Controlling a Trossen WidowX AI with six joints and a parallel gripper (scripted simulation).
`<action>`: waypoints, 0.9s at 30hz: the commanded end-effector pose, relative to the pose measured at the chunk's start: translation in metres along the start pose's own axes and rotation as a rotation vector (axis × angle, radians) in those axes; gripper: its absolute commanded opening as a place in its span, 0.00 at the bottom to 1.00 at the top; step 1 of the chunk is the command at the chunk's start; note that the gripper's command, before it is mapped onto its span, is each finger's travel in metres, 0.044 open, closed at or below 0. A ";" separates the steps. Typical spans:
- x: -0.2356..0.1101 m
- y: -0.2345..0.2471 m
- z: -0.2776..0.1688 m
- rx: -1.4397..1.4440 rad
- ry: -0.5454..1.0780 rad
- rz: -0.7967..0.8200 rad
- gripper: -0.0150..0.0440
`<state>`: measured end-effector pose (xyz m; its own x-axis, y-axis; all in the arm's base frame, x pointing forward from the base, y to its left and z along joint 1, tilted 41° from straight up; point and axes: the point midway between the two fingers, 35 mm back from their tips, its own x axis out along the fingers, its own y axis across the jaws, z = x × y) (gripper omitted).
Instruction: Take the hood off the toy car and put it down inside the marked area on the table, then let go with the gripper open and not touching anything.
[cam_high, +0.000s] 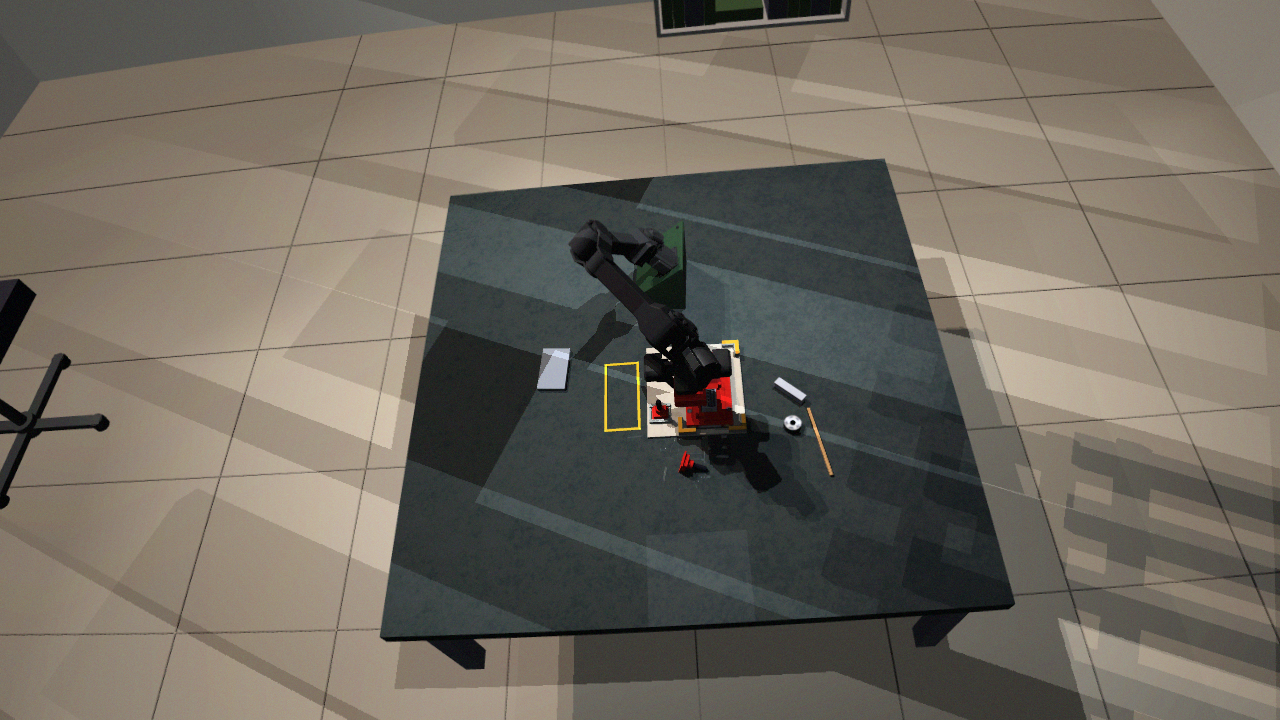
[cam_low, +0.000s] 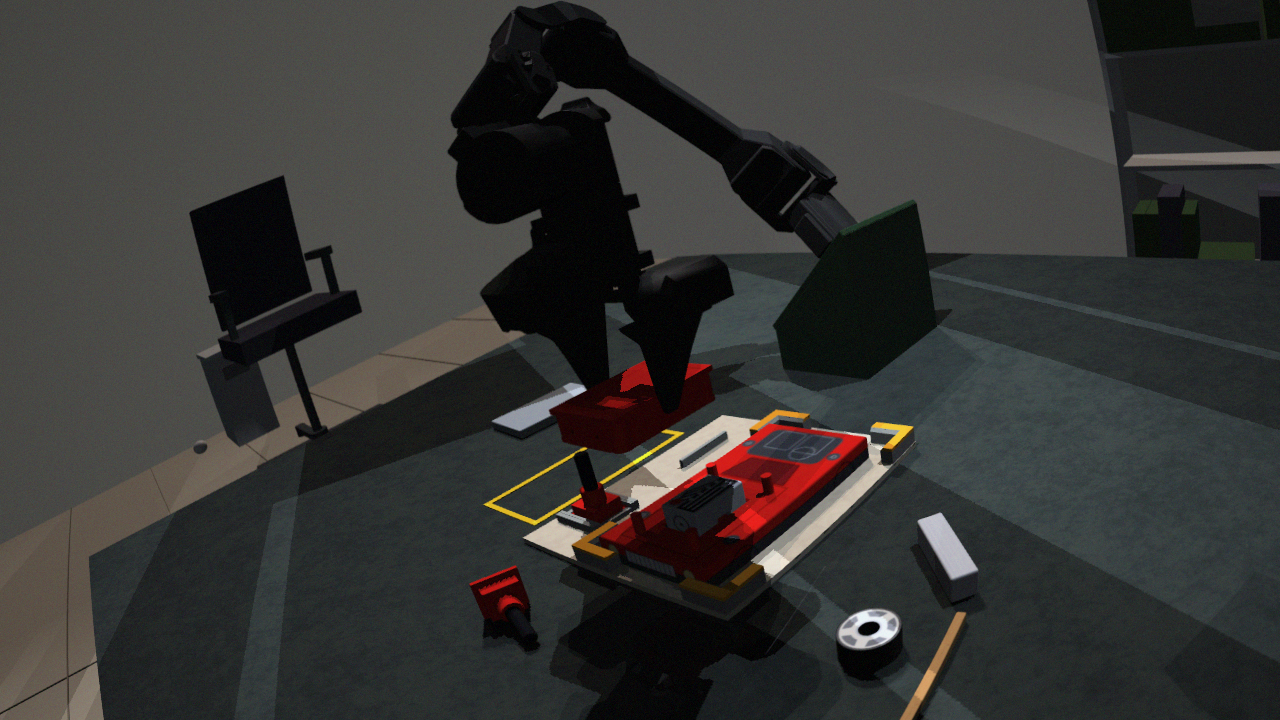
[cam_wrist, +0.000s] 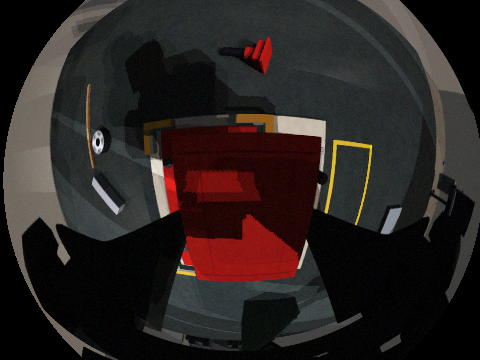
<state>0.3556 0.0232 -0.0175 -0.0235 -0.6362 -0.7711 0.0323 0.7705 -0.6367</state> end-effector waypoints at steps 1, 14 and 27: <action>0.001 -0.018 -0.001 -0.005 0.004 -0.002 0.25; -0.002 -0.071 -0.009 -0.004 0.005 -0.002 0.25; -0.004 -0.122 -0.025 -0.003 0.008 -0.009 0.25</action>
<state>0.3329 -0.0569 0.0555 -0.0251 -0.6386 -0.7691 0.0339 0.7684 -0.6391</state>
